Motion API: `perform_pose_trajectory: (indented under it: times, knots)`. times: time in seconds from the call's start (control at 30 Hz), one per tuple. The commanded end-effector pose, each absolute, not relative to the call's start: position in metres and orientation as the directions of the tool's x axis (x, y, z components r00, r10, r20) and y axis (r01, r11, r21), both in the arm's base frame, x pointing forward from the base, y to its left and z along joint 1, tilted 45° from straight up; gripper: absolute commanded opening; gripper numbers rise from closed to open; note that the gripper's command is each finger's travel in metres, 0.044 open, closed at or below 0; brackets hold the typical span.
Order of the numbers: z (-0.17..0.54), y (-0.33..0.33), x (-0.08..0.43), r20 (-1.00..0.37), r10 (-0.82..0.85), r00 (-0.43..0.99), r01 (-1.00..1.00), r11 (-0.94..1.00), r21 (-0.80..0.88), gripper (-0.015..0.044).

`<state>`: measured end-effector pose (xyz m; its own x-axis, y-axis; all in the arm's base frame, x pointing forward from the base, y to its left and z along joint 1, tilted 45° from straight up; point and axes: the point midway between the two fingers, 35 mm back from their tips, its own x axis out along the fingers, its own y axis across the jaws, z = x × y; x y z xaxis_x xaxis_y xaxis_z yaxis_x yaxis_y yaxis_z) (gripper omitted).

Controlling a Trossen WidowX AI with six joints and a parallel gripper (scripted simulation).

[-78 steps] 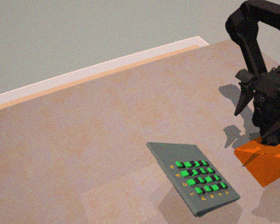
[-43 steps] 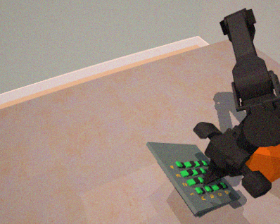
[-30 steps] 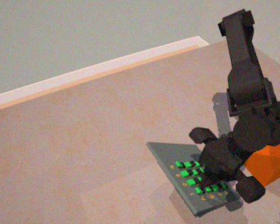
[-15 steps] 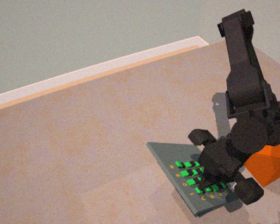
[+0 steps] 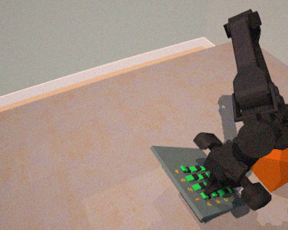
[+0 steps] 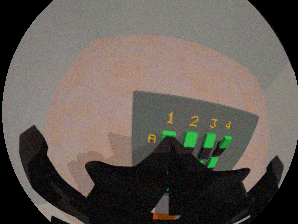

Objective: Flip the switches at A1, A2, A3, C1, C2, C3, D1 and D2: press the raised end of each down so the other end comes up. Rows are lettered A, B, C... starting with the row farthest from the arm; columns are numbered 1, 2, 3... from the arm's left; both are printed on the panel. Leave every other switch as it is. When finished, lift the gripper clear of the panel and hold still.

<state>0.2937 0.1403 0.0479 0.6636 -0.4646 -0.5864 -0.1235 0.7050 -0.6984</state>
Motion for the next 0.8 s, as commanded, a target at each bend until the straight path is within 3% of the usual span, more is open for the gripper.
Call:
perform_pose_trajectory:
  times: [0.0,0.77]
  knots:
    - [0.0466,0.1395,0.293,-0.589,-0.465,0.661,-0.131,0.702,-0.7,0.0]
    - [0.0448,0.1381,0.2951,-0.589,-0.465,0.661,-0.131,0.702,-0.7,0.0]
